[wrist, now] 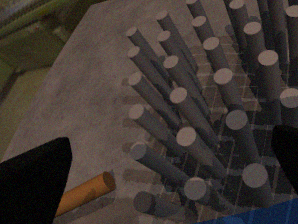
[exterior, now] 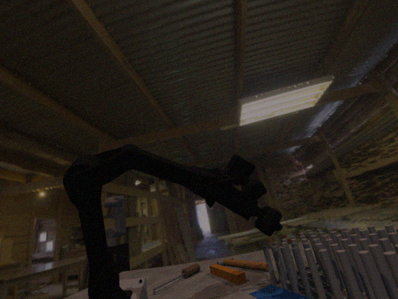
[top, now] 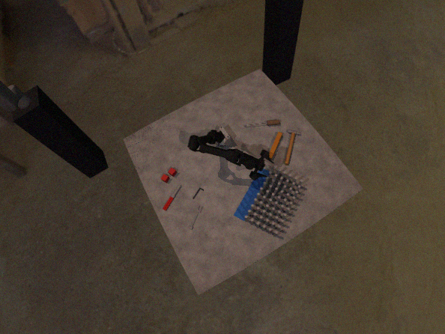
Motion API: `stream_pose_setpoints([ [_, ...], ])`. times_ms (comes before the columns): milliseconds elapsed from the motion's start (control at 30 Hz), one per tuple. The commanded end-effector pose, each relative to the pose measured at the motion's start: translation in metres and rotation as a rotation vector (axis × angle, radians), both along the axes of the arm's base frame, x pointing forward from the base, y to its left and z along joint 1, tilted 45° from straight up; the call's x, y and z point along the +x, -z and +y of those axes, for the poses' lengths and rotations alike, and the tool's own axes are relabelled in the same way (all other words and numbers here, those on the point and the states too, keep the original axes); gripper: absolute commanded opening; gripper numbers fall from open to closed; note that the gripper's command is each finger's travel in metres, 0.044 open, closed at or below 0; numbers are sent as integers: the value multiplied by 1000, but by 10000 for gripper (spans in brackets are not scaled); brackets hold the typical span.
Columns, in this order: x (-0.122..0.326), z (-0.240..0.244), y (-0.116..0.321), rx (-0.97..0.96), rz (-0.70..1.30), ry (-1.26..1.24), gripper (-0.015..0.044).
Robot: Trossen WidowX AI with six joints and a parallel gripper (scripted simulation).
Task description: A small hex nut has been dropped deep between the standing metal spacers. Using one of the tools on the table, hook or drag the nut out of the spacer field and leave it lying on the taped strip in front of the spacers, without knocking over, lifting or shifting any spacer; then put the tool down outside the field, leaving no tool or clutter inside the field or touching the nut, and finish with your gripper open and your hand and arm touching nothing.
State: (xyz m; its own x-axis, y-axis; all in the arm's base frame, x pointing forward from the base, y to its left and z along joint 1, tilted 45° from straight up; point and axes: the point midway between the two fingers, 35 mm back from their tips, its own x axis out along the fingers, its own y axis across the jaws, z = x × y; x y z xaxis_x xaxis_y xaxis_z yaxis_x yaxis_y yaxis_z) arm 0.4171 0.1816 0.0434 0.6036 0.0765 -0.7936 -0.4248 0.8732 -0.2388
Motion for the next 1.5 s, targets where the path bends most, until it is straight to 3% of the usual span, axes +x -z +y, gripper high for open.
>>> stream_pose_setpoints([
  [0,-26,54,42,-47,156,-80,440],
  [467,-179,162,172,-399,582,-275,440],
  [867,-346,146,260,-928,747,-343,440],
  [1467,-347,138,260,-982,787,-354,440],
])
